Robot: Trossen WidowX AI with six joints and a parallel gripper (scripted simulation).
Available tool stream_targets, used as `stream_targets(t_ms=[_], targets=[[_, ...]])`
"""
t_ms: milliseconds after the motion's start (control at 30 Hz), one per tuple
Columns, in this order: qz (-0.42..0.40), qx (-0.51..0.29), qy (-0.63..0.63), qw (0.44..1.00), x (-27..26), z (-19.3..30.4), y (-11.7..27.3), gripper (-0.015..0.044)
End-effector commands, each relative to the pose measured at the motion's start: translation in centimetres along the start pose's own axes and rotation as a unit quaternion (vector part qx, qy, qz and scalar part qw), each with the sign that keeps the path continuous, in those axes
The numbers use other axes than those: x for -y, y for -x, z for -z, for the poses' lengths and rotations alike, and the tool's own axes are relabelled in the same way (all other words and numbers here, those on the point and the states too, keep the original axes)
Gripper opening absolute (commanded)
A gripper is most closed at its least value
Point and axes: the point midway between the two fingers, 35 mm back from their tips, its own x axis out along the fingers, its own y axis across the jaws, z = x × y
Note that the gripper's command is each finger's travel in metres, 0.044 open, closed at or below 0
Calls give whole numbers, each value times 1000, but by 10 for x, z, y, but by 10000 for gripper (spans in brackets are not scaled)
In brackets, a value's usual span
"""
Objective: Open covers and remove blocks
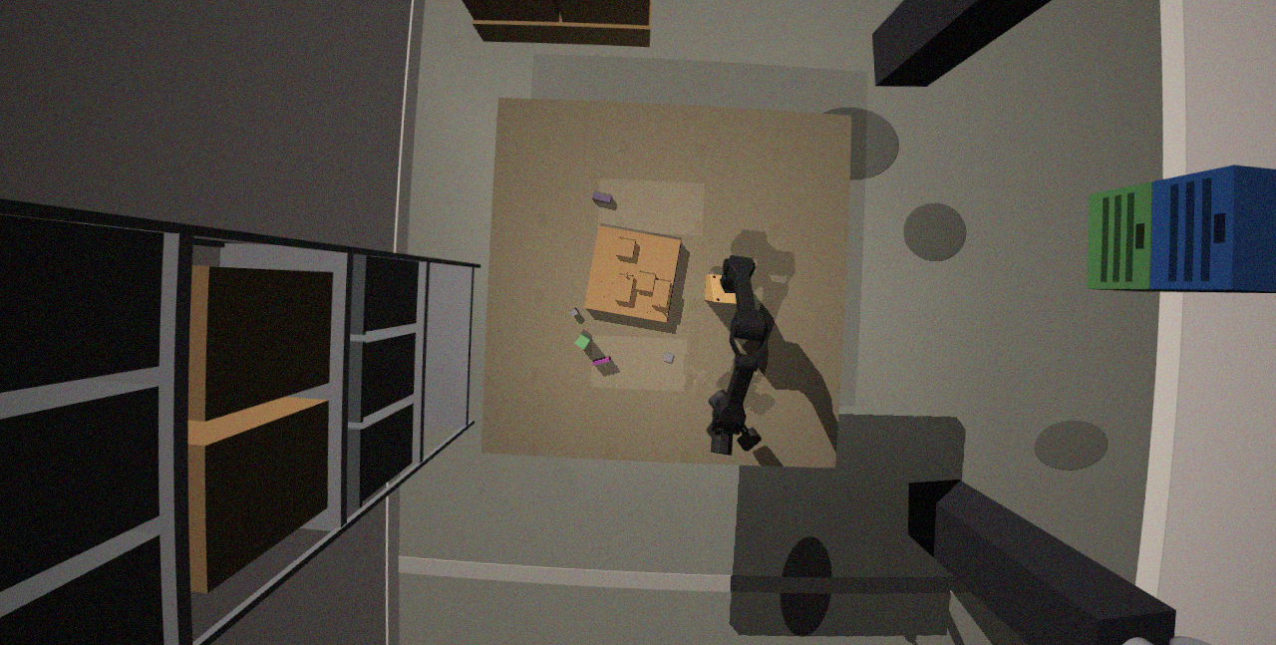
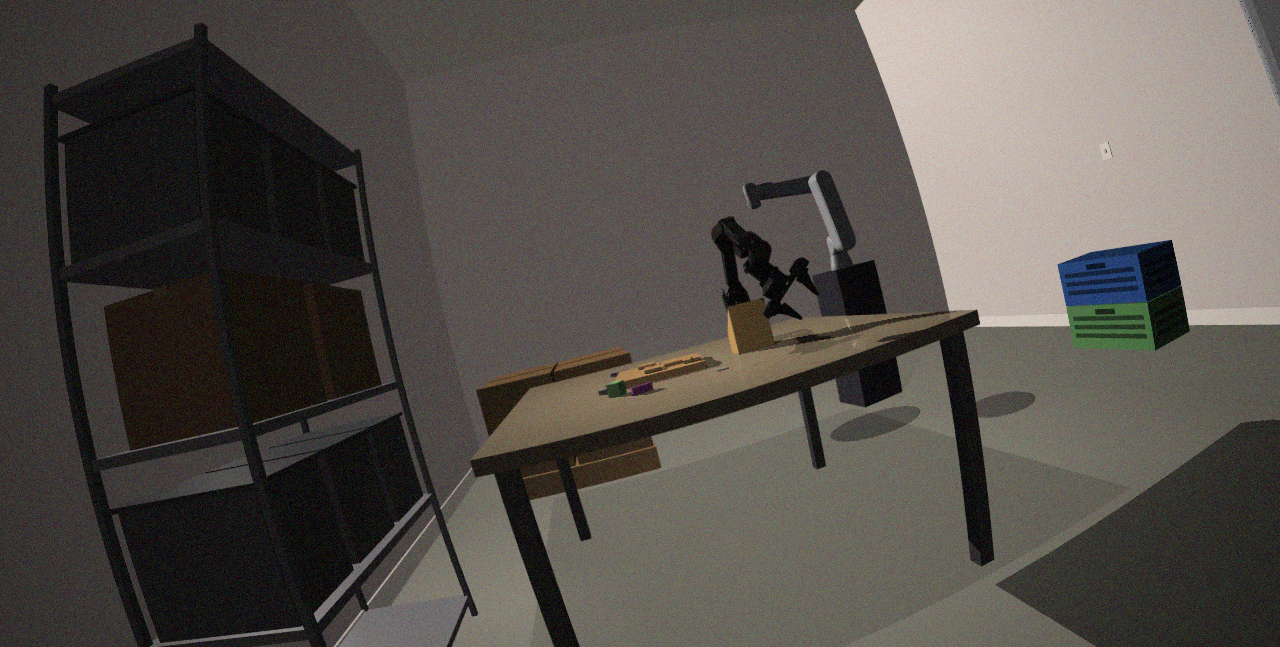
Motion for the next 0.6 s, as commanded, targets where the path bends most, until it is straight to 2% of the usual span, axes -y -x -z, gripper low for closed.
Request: stream_targets(t_ms=[0, 467, 567], targets=[[0, 0, 0, 1000, 0, 0, 0, 374], [1, 44, -20, 999, 23, -26, 52, 6], [2, 57, -27, 998, 30, -32, 66, 0]])
